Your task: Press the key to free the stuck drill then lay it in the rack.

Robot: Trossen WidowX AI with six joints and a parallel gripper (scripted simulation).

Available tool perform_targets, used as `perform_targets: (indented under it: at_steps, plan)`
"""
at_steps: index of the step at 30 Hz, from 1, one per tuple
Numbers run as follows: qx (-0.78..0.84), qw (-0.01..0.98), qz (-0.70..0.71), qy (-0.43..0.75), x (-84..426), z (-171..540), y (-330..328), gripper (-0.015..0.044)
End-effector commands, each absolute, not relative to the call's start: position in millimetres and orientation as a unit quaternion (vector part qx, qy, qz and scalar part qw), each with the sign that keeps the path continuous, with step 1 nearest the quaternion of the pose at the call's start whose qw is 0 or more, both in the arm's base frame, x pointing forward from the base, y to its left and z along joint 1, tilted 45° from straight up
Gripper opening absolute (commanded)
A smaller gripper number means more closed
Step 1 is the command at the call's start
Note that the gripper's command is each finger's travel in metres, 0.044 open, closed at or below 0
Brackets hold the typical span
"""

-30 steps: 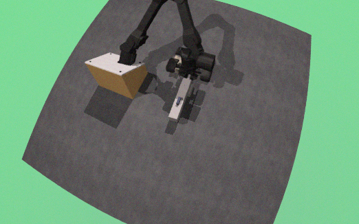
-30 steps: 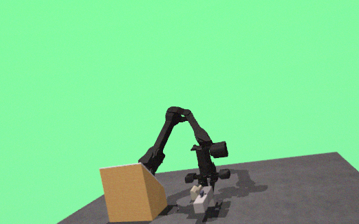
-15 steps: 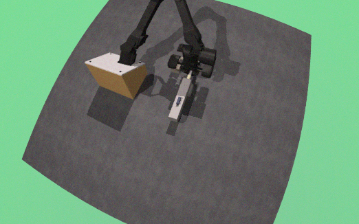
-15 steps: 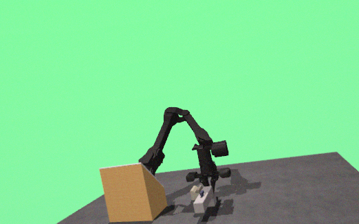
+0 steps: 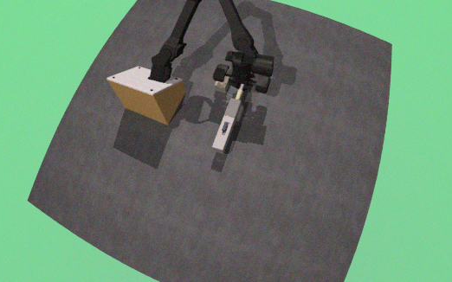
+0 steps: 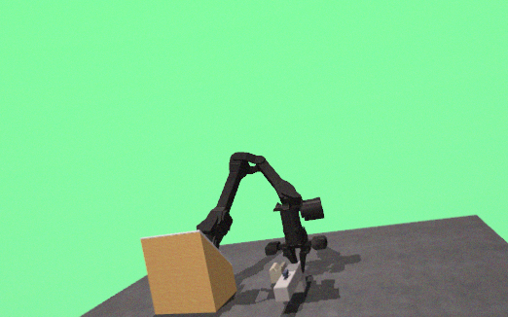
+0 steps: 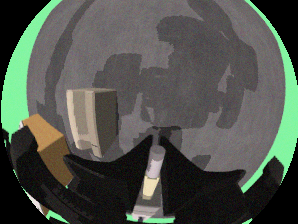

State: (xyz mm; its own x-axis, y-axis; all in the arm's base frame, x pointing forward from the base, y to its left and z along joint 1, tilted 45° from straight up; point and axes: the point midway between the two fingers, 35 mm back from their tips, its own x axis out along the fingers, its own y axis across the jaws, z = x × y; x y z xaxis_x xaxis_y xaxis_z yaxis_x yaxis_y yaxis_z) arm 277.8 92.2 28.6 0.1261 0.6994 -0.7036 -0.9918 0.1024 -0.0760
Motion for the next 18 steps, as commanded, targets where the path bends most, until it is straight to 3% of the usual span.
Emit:
perform_targets:
  at_steps: [1,14,18]
  plan:
    - [-0.281,0.696,0.607,0.260,277.8,28.2,91.2,0.0105]
    - [-0.281,0.698,0.605,0.261,278.0,24.1,89.3,0.0440]
    - [-0.281,0.698,0.605,0.261,278.0,21.7,88.3,0.0440]
